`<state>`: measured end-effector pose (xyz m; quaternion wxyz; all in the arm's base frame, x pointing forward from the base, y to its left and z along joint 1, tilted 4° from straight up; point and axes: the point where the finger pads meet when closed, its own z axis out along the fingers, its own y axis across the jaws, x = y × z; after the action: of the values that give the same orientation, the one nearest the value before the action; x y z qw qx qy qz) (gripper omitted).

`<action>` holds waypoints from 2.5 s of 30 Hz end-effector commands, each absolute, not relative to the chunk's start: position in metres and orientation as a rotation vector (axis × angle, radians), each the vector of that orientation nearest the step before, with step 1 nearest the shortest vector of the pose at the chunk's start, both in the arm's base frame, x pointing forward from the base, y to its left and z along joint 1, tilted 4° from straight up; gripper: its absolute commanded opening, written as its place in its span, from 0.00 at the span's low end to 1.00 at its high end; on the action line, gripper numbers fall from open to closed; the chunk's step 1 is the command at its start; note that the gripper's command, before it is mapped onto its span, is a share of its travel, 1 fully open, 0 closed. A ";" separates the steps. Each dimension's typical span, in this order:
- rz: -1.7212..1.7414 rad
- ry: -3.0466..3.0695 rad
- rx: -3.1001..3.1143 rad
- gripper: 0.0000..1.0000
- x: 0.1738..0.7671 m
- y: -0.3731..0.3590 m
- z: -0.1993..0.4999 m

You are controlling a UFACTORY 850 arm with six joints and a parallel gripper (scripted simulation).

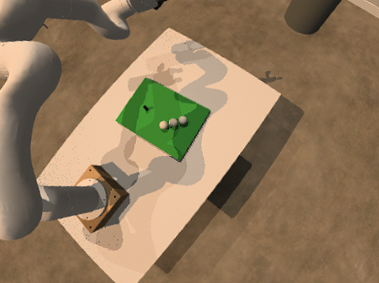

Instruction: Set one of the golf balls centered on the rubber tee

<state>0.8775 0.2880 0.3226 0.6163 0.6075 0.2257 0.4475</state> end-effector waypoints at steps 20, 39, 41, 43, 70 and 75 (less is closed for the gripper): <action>0.444 0.495 2.014 1.00 0.816 0.118 0.186; 0.057 -0.164 2.760 1.00 0.613 0.028 0.077; 0.040 -0.285 2.818 1.00 0.592 0.016 0.072; 0.027 -0.408 2.869 1.00 0.572 0.004 0.069; 0.018 -0.905 3.073 1.00 0.537 -0.025 0.066; 0.018 -0.905 3.073 1.00 0.537 -0.025 0.065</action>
<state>0.5362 -0.0245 0.0653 -0.0294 0.9588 -0.2824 0.0052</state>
